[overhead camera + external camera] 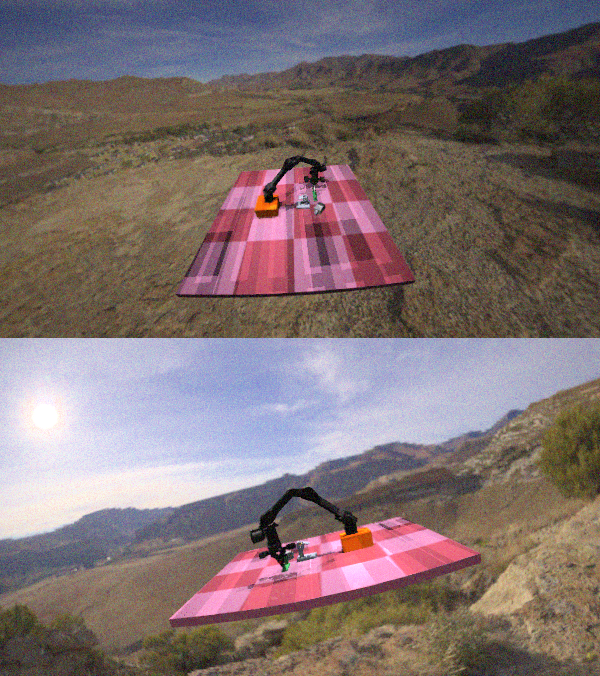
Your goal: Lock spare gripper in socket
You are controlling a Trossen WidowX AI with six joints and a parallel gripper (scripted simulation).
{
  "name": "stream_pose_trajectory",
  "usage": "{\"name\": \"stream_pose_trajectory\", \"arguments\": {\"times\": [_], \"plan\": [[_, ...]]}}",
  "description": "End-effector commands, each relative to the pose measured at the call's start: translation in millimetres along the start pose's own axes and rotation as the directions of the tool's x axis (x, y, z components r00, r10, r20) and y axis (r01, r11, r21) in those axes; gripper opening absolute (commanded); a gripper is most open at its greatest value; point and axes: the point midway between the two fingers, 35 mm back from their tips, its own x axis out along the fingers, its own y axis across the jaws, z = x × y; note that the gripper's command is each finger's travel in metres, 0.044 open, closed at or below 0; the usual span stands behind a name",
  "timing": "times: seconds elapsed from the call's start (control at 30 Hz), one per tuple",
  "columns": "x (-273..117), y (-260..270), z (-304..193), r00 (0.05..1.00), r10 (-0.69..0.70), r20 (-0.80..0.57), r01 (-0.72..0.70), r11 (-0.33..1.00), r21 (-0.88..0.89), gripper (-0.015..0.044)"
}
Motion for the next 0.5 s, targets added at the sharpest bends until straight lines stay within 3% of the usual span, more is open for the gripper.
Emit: {"name": "stream_pose_trajectory", "arguments": {"times": [0.0,0.47], "plan": [[7,0,-1,1.0,0.001,-0.001,-0.001,1.0,-0.005,0.0],[18,-1,-2,1.0,0.0,0.0,0.0,1.0,-0.005,0.0]]}}
